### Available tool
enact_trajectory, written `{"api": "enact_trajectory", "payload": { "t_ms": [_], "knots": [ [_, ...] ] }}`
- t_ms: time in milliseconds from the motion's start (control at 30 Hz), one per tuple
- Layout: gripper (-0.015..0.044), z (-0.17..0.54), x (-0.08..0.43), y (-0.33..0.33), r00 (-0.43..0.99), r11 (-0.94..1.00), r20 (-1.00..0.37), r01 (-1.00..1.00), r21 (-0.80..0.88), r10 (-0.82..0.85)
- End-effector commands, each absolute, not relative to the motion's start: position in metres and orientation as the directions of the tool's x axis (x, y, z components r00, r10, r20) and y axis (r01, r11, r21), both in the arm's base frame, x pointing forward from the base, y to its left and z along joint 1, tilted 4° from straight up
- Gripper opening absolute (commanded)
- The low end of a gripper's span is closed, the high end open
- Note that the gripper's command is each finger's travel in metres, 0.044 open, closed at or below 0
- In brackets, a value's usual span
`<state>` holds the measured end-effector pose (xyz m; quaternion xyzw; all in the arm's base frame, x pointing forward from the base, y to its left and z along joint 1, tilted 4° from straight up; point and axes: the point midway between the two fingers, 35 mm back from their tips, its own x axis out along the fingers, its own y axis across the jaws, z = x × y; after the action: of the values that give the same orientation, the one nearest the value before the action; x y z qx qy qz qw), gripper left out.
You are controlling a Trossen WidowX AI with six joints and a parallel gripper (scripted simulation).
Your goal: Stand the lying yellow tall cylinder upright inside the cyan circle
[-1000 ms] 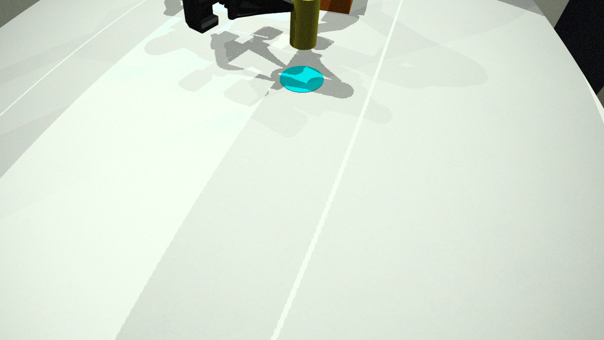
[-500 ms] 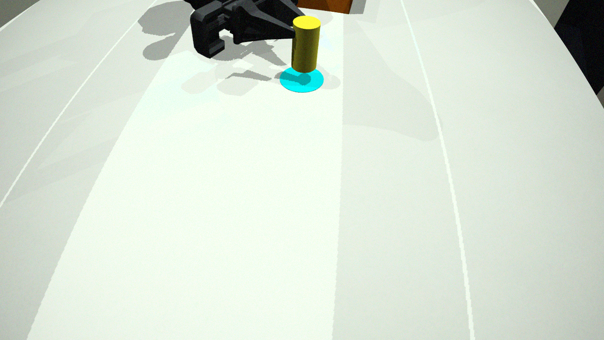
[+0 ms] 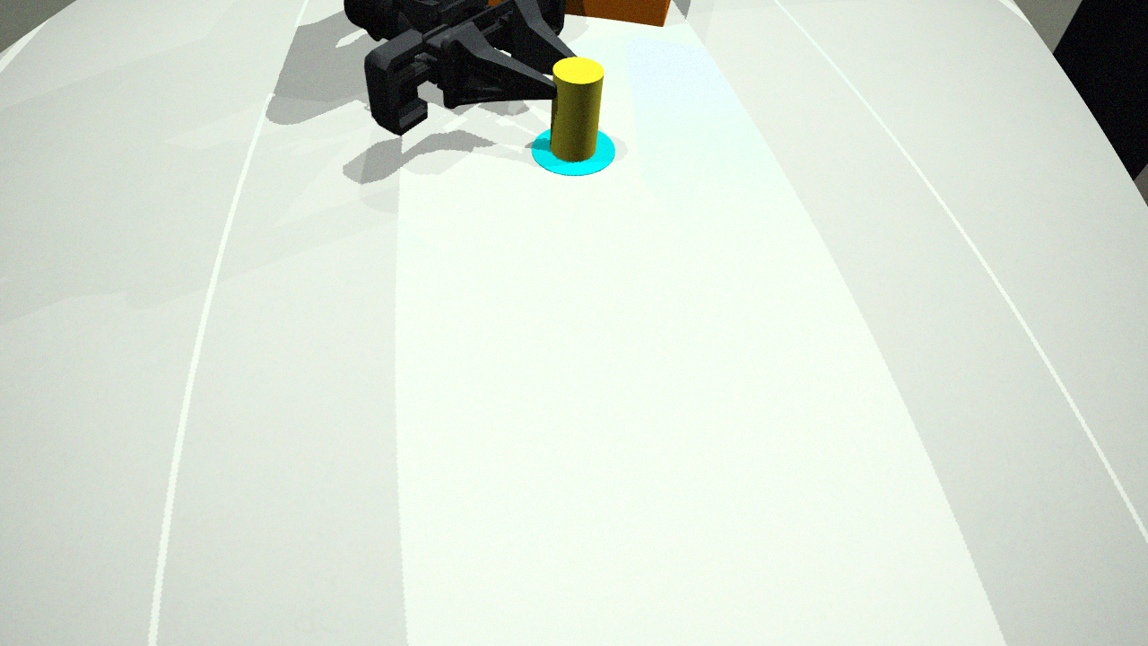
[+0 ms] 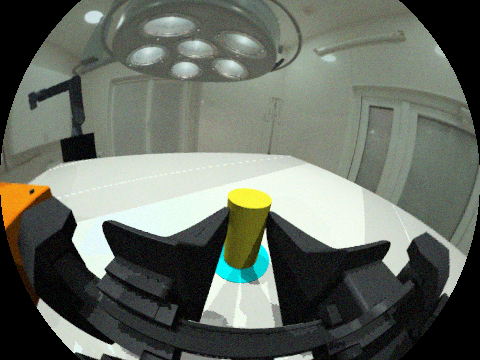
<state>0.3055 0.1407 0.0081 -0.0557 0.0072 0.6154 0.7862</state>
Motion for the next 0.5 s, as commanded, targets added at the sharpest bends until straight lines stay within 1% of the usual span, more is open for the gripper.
{"api": "enact_trajectory", "payload": {
  "t_ms": [0,67,433,467],
  "knots": [
    [0.0105,0.0075,0.3051,0.1408,0.239,0.233,-0.078,-0.969,-0.082,0.968],
    [0.0105,0.0075,0.3051,0.1408,0.239,0.233,-0.078,-0.969,-0.082,0.968],
    [0.0394,0.0075,0.3051,0.1408,0.239,0.233,-0.078,-0.969,-0.082,0.968],
    [0.04,0.0075,0.3051,0.1408,0.239,0.233,-0.078,-0.969,-0.082,0.968]
  ]
}}
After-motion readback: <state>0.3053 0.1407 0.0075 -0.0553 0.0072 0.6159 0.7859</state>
